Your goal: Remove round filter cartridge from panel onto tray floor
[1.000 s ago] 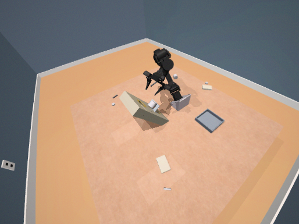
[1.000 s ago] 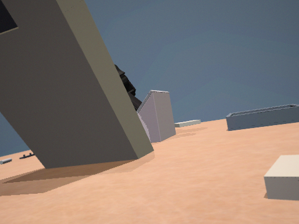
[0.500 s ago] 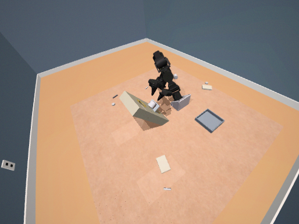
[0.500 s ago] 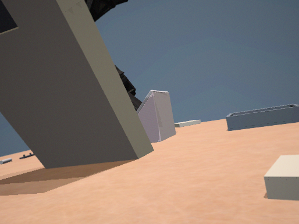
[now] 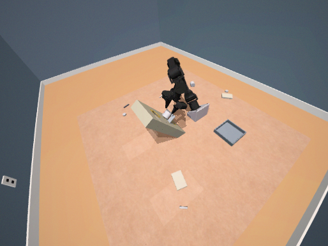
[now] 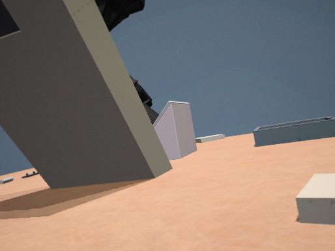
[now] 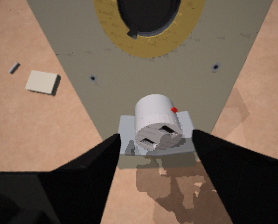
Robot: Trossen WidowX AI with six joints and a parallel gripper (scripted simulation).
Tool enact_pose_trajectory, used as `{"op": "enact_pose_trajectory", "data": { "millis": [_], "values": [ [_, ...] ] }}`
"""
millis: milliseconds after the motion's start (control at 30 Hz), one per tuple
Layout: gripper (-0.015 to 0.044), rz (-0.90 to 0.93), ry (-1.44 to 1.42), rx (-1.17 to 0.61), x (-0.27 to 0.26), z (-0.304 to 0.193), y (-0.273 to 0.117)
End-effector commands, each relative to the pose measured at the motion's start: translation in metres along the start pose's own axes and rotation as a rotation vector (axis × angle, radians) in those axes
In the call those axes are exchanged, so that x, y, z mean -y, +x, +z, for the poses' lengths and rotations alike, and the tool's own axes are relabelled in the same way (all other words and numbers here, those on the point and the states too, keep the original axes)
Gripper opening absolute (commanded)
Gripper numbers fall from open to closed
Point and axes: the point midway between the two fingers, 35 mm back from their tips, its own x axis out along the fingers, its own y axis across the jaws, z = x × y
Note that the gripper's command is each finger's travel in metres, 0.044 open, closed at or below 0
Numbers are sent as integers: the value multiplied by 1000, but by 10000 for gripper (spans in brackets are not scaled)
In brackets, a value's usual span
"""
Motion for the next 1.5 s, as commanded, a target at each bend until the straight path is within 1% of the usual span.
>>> {"op": "enact_pose_trajectory", "data": {
  "millis": [0,500,567,900,1133,1333,1467],
  "values": [
    [305,-8,-8,0,1,-1,7],
    [305,-11,-7,2,3,-2,27],
    [252,-4,1,1,2,0,24],
    [186,-4,1,1,2,0,24],
    [2,-4,1,1,2,8,21],
    [0,-4,1,2,2,22,13],
    [0,9,0,11,0,24,-5]
  ]
}}
